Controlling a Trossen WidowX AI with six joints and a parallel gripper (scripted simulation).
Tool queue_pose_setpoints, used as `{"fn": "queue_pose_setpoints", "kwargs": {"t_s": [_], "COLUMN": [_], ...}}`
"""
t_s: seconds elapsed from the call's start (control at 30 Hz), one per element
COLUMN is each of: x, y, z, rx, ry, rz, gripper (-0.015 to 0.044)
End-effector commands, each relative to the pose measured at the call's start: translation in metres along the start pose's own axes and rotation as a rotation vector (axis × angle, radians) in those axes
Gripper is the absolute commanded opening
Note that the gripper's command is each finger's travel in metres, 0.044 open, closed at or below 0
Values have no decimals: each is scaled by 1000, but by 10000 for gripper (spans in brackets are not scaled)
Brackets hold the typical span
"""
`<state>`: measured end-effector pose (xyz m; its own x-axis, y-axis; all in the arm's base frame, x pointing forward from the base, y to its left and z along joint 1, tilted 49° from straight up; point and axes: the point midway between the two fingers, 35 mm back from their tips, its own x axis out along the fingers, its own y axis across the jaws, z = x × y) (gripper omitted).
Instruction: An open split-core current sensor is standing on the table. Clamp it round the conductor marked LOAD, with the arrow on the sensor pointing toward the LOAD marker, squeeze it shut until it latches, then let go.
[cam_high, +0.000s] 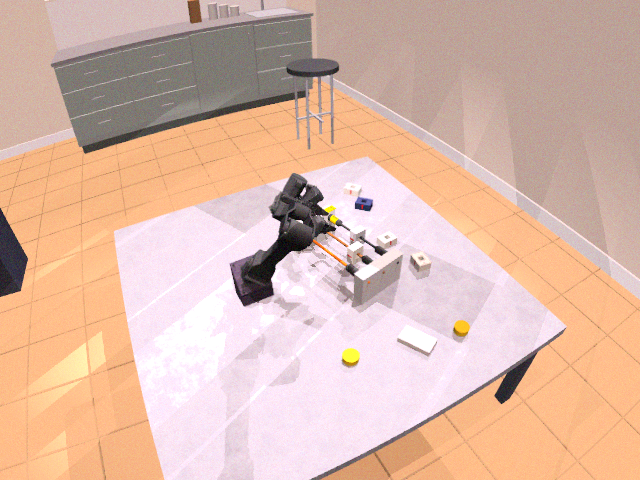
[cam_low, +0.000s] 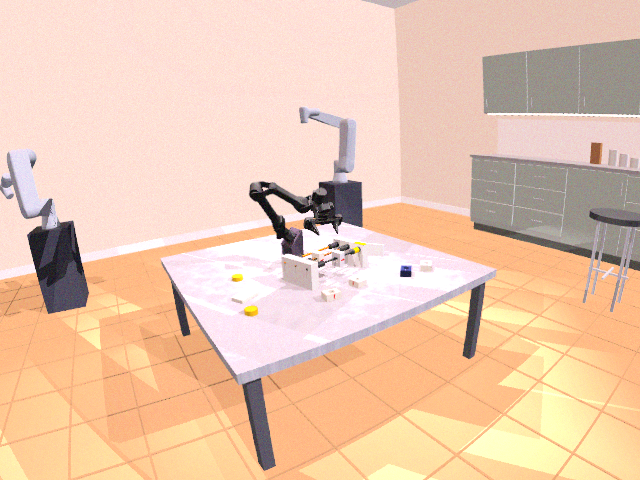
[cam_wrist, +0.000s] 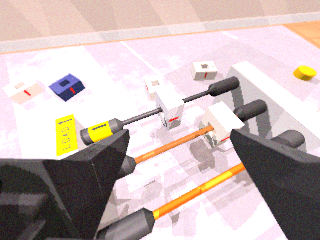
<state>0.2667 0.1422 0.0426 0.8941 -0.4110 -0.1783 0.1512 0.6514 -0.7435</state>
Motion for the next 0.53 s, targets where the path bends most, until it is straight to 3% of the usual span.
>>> {"fn": "queue_pose_setpoints", "kwargs": {"t_s": [0.0, 0.33, 0.47, 0.5], "x": [0, 1, 18, 7], "y": [0, 1, 18, 8], "z": [0, 0, 17, 5], "rx": [2, 11, 185, 78], "ry": [1, 5, 89, 42], "rz": [1, 3, 38, 20], "gripper": [440, 440, 440, 440]}}
